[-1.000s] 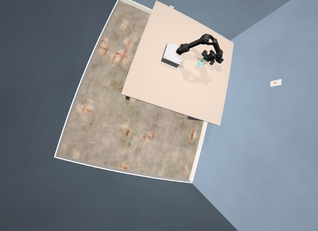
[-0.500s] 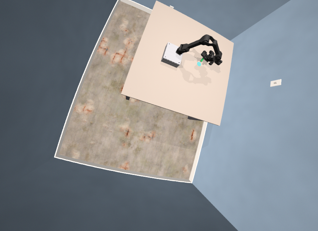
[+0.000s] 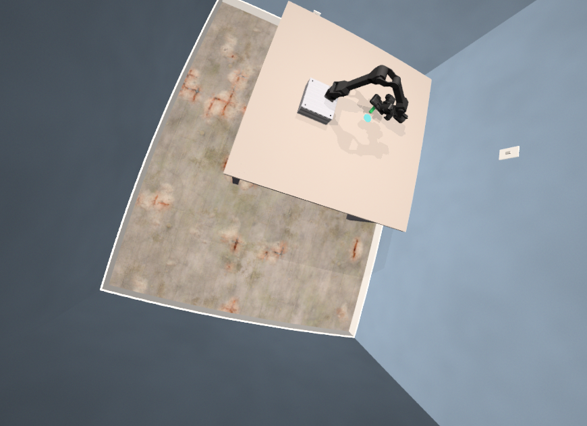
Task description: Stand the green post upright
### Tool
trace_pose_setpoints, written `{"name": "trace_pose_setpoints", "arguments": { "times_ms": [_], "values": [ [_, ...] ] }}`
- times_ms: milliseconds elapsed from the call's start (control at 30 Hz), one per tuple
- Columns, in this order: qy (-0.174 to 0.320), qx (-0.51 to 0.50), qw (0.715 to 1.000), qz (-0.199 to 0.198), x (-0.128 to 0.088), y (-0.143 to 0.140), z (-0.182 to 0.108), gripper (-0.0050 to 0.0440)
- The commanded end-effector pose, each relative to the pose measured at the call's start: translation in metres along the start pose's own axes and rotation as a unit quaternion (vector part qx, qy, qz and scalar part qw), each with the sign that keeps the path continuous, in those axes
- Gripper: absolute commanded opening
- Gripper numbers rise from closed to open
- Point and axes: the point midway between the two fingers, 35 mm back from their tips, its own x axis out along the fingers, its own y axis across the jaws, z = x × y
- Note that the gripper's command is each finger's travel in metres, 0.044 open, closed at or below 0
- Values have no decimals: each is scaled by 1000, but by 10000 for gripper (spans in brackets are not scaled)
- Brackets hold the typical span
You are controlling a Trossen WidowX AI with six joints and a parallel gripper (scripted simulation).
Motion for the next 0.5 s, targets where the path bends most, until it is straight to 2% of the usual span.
{"name": "trace_pose_setpoints", "arguments": {
  "times_ms": [0, 467],
  "values": [
    [-20, -2, 1000, 11, 4, 2, -2, 23],
    [-68, -11, 997, 20, 6, 4, -3, 23]
  ]
}}
